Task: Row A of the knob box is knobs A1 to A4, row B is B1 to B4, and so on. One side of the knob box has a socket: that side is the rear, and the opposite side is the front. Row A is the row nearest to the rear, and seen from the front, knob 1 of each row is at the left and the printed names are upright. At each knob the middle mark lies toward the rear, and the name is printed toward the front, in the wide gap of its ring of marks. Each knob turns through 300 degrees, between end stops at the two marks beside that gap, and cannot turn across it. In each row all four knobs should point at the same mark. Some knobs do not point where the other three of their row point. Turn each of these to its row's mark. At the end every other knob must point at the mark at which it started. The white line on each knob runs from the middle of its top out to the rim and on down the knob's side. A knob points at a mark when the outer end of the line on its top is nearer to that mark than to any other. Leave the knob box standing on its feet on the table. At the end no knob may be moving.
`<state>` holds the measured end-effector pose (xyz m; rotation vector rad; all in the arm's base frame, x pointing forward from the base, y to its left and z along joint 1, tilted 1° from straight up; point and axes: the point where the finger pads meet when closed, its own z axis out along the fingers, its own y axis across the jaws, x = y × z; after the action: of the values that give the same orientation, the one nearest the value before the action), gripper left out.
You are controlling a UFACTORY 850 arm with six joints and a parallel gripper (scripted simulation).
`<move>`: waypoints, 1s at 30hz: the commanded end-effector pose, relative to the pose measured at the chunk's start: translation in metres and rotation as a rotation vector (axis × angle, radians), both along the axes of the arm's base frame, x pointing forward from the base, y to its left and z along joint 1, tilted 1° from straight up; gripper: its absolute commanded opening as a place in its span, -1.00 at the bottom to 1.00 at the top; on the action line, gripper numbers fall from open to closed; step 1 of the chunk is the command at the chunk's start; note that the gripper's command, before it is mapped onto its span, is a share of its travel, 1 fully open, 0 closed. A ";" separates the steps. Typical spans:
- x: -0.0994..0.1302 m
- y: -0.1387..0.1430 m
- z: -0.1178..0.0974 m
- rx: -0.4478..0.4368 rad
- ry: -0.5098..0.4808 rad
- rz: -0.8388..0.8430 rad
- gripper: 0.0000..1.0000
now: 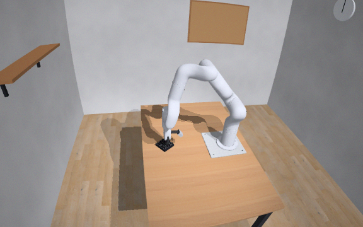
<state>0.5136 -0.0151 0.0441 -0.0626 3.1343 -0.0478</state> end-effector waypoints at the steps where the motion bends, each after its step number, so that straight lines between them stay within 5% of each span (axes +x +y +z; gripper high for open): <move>1: 0.001 0.000 0.001 0.019 0.004 0.130 -0.84; 30: 0.001 0.000 0.001 0.015 0.014 0.611 -0.84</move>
<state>0.5136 -0.0151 0.0441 -0.9416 2.9986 -0.0336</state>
